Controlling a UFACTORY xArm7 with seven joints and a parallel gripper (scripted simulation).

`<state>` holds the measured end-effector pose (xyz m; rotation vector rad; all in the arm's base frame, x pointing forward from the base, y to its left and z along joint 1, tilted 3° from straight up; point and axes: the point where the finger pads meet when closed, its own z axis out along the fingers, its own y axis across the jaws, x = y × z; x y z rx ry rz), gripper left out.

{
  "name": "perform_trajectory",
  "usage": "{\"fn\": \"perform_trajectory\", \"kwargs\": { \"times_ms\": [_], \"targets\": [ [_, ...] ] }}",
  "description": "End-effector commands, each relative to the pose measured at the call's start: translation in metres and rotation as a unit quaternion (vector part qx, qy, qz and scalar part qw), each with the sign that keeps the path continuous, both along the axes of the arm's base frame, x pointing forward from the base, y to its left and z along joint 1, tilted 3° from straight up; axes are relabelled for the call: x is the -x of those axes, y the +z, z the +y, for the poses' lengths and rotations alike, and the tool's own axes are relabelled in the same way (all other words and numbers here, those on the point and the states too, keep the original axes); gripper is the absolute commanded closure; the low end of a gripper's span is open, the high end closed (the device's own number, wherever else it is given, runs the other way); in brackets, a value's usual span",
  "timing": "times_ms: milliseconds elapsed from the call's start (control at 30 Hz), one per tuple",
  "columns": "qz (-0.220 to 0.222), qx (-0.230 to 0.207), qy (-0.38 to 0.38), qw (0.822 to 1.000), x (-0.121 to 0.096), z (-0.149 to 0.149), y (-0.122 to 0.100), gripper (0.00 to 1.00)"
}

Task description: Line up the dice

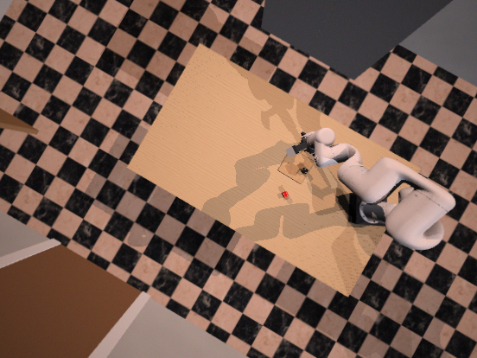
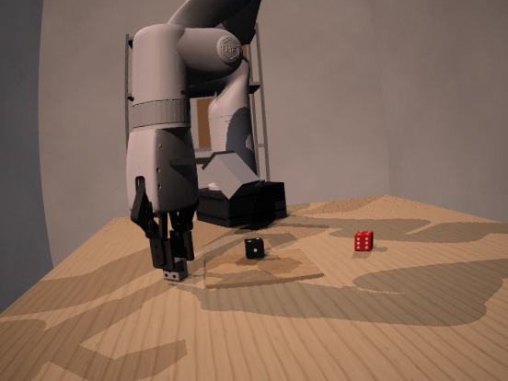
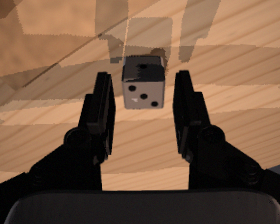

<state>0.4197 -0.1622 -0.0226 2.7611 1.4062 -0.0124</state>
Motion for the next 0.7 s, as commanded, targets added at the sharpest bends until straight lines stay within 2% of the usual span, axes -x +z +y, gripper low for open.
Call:
{"fn": "perform_trajectory", "kwargs": {
  "times_ms": [0, 267, 667],
  "targets": [
    [-0.002, 0.0, 0.0, 1.0, -0.0015, -0.0008, -0.0064, 0.58],
    [-0.002, 0.0, 0.0, 1.0, -0.0016, -0.0012, -0.0153, 0.58],
    [-0.002, 0.0, 0.0, 1.0, -0.0016, -0.0012, -0.0159, 0.58]
  ]
}}
